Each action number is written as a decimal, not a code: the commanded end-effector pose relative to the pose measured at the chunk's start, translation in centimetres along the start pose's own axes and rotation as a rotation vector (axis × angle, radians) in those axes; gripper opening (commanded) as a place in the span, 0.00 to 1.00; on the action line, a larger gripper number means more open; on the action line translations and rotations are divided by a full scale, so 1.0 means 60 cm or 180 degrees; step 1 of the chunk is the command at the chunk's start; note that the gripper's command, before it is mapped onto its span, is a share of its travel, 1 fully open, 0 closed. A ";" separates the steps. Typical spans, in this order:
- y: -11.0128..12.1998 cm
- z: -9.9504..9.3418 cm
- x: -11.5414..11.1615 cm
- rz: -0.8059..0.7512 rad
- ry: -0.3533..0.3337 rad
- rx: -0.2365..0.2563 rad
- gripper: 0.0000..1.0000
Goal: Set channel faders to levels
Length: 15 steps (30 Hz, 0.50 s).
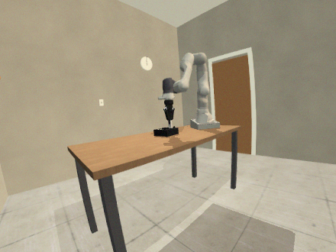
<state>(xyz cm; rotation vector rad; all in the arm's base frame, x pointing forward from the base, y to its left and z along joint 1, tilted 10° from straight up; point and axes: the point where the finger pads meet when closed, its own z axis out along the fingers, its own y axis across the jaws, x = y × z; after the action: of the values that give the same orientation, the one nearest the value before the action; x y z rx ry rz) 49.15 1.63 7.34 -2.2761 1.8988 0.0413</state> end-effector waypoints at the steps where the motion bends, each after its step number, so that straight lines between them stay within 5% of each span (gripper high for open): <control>1: -0.002 -0.001 0.007 0.0000 0.0008 0.0011 0.00; 15: -0.002 -0.001 0.020 0.0000 0.0008 0.0011 0.00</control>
<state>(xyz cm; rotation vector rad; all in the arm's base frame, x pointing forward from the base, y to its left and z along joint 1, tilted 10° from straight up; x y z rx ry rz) 49.32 1.01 7.23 -2.2713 1.9035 0.0423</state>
